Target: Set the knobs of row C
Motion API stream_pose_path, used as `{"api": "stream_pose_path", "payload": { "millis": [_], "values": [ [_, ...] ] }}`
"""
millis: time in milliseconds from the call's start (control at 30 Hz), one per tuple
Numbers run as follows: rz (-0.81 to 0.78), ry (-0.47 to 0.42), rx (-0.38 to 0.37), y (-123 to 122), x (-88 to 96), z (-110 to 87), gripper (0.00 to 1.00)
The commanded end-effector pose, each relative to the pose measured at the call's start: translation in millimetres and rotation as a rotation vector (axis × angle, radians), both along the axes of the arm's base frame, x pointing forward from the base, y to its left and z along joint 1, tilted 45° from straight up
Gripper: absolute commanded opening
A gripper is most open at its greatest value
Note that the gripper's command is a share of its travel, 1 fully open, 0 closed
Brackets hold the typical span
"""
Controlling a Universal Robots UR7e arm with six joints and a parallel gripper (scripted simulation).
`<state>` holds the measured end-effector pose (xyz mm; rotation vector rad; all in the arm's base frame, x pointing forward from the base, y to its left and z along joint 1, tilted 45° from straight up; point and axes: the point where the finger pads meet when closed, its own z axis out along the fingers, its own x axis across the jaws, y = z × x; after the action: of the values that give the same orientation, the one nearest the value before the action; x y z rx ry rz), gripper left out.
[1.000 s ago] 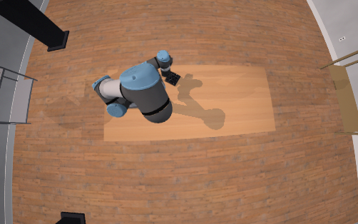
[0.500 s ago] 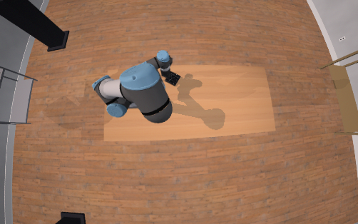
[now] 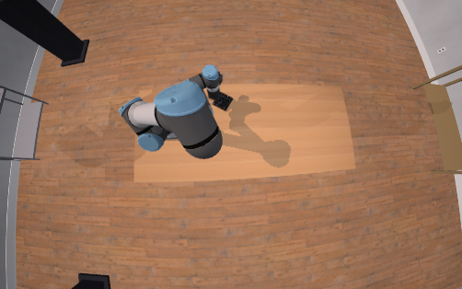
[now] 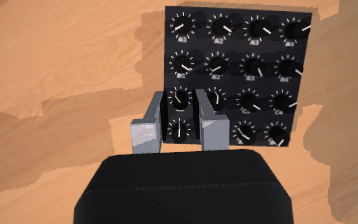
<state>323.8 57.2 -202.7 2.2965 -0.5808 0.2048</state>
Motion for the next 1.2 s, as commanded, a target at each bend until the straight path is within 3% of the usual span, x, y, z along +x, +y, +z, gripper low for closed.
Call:
{"api": "stream_pose_path", "payload": {
  "millis": [0, 1167],
  "values": [
    [0.000, 0.003, -0.001, -1.0, -1.8, 0.1, 0.46],
    [-0.001, 0.005, -0.002, -9.6, -2.9, -8.2, 0.46]
  ]
}}
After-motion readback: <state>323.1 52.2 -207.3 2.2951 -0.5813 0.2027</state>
